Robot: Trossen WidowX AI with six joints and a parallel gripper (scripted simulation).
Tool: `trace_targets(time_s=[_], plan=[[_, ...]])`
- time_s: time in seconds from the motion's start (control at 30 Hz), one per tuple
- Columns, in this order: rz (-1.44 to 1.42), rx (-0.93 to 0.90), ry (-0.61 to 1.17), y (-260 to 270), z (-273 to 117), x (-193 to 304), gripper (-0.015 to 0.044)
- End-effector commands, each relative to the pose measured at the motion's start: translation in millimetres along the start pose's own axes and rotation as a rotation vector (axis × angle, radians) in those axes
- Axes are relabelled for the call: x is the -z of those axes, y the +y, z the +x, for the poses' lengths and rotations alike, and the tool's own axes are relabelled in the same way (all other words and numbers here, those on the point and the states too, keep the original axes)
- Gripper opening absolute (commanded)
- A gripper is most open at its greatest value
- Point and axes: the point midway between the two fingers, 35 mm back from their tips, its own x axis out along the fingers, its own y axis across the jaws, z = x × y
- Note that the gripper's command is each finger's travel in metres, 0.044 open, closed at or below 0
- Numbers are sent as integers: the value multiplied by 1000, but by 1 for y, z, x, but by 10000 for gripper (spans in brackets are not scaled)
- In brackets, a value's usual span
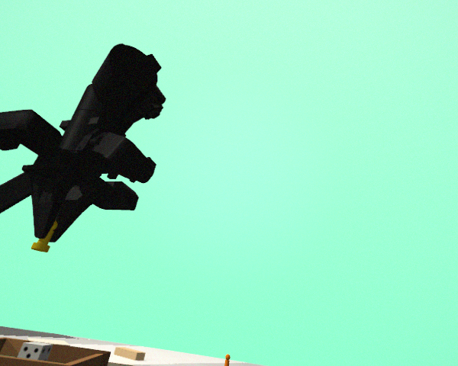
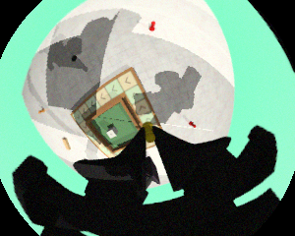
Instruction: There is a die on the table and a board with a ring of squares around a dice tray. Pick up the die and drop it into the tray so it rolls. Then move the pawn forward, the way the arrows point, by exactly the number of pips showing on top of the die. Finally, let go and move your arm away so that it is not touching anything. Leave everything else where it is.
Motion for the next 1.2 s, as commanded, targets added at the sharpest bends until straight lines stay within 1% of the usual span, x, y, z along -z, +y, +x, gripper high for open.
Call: trace_targets(time_s=[0.0, 0.3, 0.5, 0.77, 1.17], plan=[[-8, 7, 2, 5, 13, -10, 0], [-11, 2, 1, 21, 72, -40, 0], [-11, 2, 1, 22, 76, -40, 0], [-11, 1, 1, 22, 107, -40, 0], [-11, 0, 1, 22, 112, -40, 0]])
